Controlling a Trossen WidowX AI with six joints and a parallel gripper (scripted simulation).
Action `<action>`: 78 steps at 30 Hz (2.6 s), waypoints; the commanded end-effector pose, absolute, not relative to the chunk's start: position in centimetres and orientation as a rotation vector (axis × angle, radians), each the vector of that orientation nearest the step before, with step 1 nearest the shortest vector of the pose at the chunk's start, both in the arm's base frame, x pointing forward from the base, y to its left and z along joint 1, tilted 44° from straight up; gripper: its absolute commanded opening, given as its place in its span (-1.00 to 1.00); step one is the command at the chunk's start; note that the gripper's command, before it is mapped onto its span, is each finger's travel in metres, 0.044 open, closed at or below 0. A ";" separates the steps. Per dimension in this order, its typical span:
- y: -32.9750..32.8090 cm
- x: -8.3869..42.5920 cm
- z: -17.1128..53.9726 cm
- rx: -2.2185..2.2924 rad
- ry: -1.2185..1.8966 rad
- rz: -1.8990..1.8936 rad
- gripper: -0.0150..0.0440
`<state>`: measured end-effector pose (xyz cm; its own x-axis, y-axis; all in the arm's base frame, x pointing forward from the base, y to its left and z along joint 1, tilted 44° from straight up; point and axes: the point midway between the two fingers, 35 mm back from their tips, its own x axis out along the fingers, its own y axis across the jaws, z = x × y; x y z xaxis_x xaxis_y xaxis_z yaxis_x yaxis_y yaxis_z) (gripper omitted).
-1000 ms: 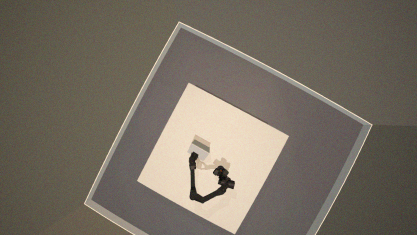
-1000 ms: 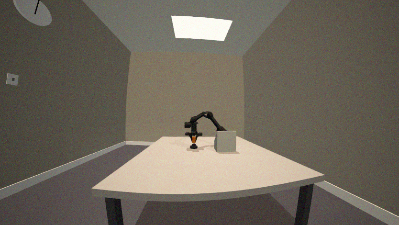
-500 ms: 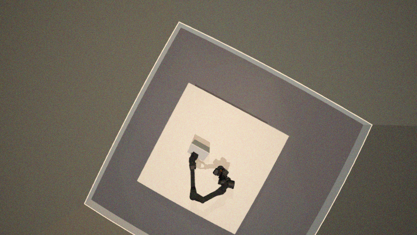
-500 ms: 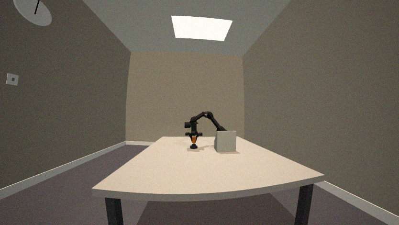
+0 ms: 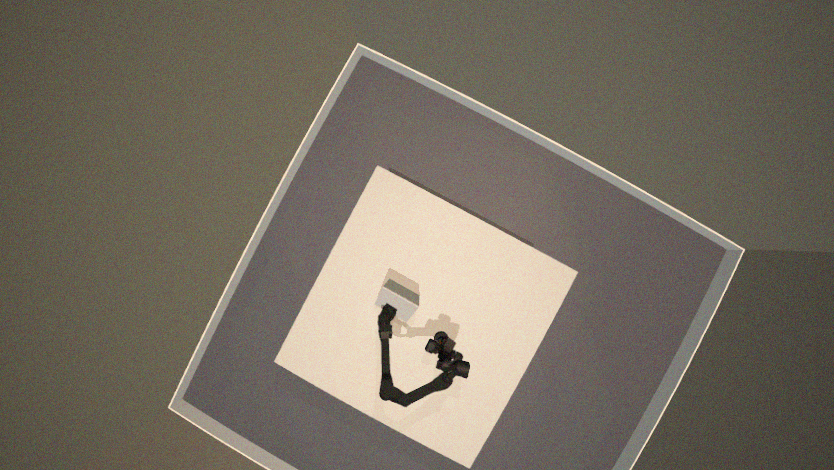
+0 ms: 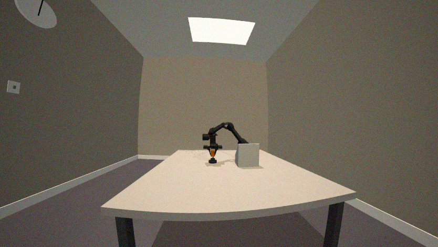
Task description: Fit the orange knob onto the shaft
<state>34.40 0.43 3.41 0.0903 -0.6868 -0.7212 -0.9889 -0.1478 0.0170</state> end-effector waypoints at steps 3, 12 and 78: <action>0.4 34.4 3.3 -1.907 1.635 0.840 -0.49; 0.2 34.4 3.2 -1.907 1.635 0.840 -0.49; 0.3 34.4 3.2 -2.177 1.548 1.262 -0.49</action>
<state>34.36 0.26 3.20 0.0900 -0.6866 -0.7214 -0.8496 -0.4309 0.3041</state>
